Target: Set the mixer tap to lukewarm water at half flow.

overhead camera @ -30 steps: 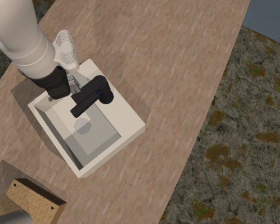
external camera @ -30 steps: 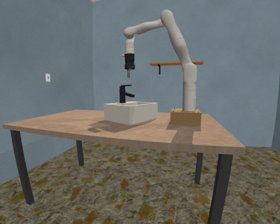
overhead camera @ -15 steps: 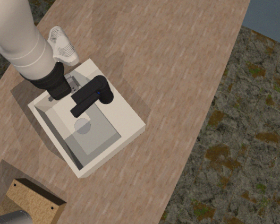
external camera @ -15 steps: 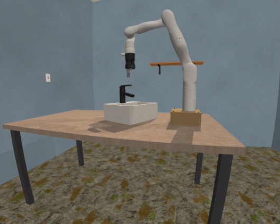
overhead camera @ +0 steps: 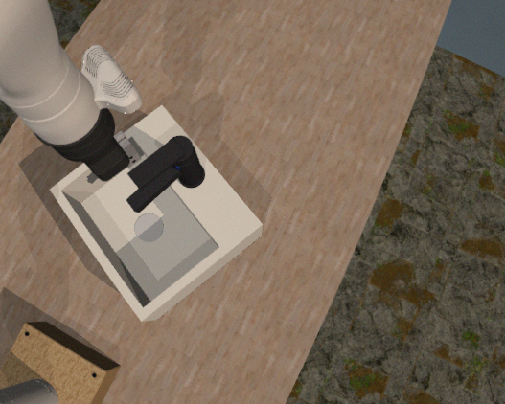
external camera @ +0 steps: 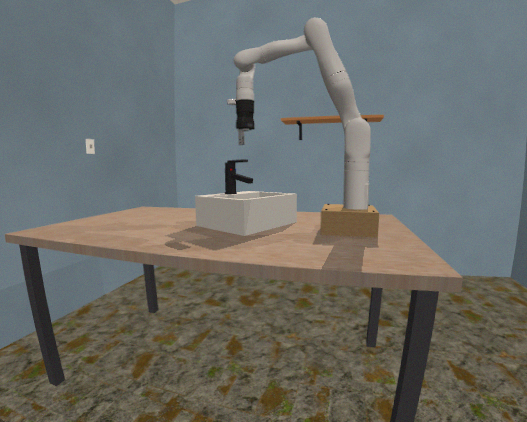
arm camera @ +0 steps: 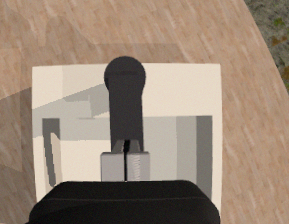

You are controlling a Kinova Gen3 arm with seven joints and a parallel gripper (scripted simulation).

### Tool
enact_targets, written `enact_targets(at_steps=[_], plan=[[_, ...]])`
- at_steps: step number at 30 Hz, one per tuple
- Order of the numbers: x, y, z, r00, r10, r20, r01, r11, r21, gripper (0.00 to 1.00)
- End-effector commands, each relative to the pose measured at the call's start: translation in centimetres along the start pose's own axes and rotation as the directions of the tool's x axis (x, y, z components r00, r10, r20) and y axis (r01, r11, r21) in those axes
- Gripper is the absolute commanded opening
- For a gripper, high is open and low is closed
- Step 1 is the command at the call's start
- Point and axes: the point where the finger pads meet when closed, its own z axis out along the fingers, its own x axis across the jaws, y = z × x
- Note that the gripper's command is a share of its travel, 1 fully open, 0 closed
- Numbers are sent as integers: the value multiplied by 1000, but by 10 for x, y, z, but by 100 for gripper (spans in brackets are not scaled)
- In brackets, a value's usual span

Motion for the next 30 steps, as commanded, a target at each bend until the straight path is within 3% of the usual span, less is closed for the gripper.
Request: enact_targets(at_steps=[1,12,13,30], plan=[[0,-2,-1,1000,-16,1,16,1000,11,0],[0,-2,-1,1000,-23,1,23,1000,11,0],[0,-2,-1,1000,-23,1,23,1000,11,100],[0,-2,-1,1000,-23,1,23,1000,11,100]])
